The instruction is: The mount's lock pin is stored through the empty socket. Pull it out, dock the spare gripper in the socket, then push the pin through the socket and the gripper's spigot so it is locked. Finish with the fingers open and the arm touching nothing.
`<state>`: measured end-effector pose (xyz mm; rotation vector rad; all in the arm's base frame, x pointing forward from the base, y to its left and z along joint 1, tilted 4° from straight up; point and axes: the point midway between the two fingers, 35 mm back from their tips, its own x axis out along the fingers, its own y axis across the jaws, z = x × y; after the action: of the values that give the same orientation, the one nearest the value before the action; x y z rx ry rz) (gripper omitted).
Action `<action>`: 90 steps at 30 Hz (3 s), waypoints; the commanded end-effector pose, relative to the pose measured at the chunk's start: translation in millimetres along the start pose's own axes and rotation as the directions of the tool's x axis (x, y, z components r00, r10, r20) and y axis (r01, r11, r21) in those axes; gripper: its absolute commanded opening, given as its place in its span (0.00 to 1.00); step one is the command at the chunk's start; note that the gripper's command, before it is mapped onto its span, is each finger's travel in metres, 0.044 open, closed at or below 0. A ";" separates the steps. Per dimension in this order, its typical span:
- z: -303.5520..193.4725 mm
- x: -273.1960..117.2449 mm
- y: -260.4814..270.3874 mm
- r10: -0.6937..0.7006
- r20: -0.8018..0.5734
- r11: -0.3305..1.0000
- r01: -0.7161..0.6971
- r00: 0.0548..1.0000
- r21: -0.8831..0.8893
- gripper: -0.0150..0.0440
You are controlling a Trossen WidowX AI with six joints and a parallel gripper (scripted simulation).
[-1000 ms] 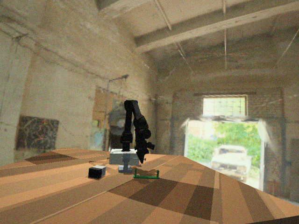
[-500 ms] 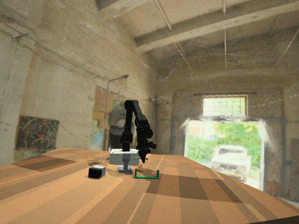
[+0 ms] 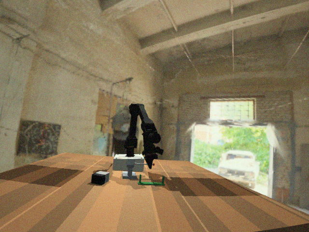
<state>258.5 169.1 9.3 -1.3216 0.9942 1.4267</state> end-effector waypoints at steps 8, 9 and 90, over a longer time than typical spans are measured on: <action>9.5 0.1 -1.3 0.001 0.000 1.000 -0.001 1.000 0.004 0.25; 10.3 0.3 -1.3 0.001 0.000 1.000 -0.001 1.000 0.004 0.25; 59.9 -23.2 -20.3 0.053 -0.016 0.999 -0.053 0.998 0.012 0.25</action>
<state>255.5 224.0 35.3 -1.3160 1.0546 1.4608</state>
